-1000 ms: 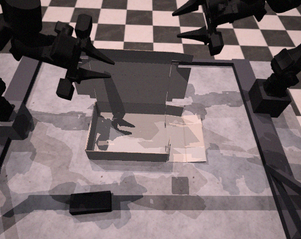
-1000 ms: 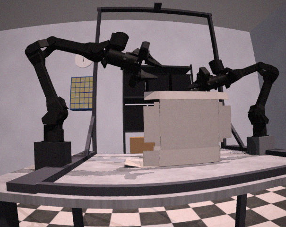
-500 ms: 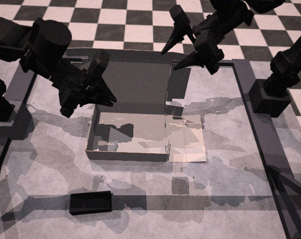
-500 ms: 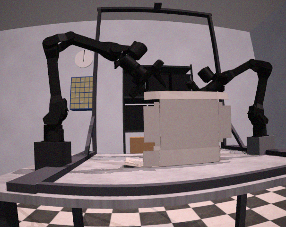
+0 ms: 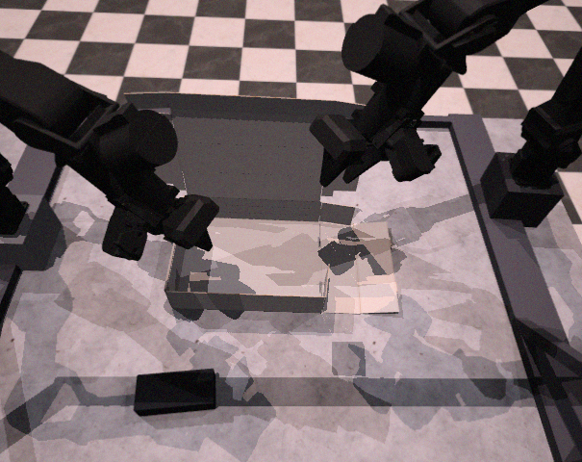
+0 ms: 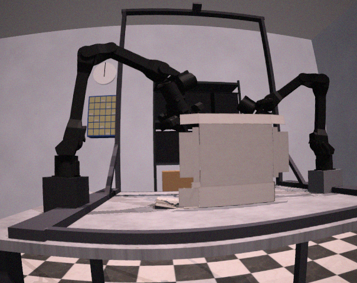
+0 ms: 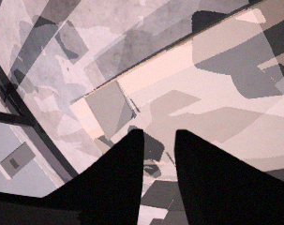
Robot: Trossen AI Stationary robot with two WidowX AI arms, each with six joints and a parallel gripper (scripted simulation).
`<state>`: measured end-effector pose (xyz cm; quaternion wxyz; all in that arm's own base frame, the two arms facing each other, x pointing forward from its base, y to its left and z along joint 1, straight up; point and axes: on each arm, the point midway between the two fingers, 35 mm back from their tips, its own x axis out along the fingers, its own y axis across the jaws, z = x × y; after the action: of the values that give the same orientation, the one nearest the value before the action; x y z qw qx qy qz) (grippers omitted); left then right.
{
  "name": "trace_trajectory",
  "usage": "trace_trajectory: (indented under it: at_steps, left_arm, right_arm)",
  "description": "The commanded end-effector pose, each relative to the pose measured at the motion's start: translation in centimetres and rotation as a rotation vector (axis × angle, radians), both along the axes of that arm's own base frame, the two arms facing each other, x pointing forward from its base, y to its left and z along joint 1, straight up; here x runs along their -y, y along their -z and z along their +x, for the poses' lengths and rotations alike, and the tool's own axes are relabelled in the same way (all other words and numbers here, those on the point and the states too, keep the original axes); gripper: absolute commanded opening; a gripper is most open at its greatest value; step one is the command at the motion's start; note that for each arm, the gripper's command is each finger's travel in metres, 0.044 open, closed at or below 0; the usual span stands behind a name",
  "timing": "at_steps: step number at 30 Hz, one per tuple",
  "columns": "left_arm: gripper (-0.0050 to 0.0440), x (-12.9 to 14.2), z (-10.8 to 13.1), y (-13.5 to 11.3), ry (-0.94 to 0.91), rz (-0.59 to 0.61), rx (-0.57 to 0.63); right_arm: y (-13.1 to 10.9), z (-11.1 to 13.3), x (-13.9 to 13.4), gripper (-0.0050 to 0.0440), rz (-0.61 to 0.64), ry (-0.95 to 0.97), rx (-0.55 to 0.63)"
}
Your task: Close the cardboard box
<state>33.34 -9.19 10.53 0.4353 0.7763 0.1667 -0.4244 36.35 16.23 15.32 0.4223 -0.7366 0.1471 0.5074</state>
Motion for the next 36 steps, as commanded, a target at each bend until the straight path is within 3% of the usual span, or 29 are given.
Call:
trace_trajectory:
  at_steps: [1, 5, 8, 15, 25, 28, 31, 36]
  left_arm:
    - [0.0062, 1.0, -0.1, 0.8, 0.200, 0.160, -0.054]
    - [0.0062, 1.3, -0.5, 1.6, 0.293, 0.224, -0.087]
    - [0.0062, 2.0, -1.4, 3.3, 0.490, 0.345, -0.157]
    - [0.0062, 2.6, -2.9, 5.4, 0.783, 0.494, -0.253]
    - [0.0062, 2.7, -3.0, 5.5, 0.808, 0.506, -0.261]
    - [0.0062, 2.7, -3.0, 5.5, 0.808, 0.506, -0.261]
    - [0.0062, 2.7, -3.0, 5.5, 0.808, 0.506, -0.261]
    - [0.0062, 2.7, -3.0, 5.5, 0.808, 0.506, -0.261]
  right_arm:
    - [0.6, -0.4, -1.7, 0.0253, -0.140, -0.219, -0.061]
    - [1.3, -0.8, -2.4, 0.0253, -0.191, -0.320, -0.092]
    - [2.8, -2.1, -3.6, 0.0253, -0.286, -0.534, -0.164]
    - [4.6, -4.1, -4.9, 0.0253, -0.406, -0.869, -0.290]
    - [5.0, -4.3, -5.1, 0.0253, -0.414, -0.896, -0.298]
    - [7.7, -3.8, -5.3, 0.0253, -0.414, -0.896, -0.298]
    - [13.1, -4.3, -5.1, 0.0253, -0.419, -0.900, -0.336]
    - [16.7, -4.0, -5.2, 0.0253, -0.415, -0.897, -0.306]
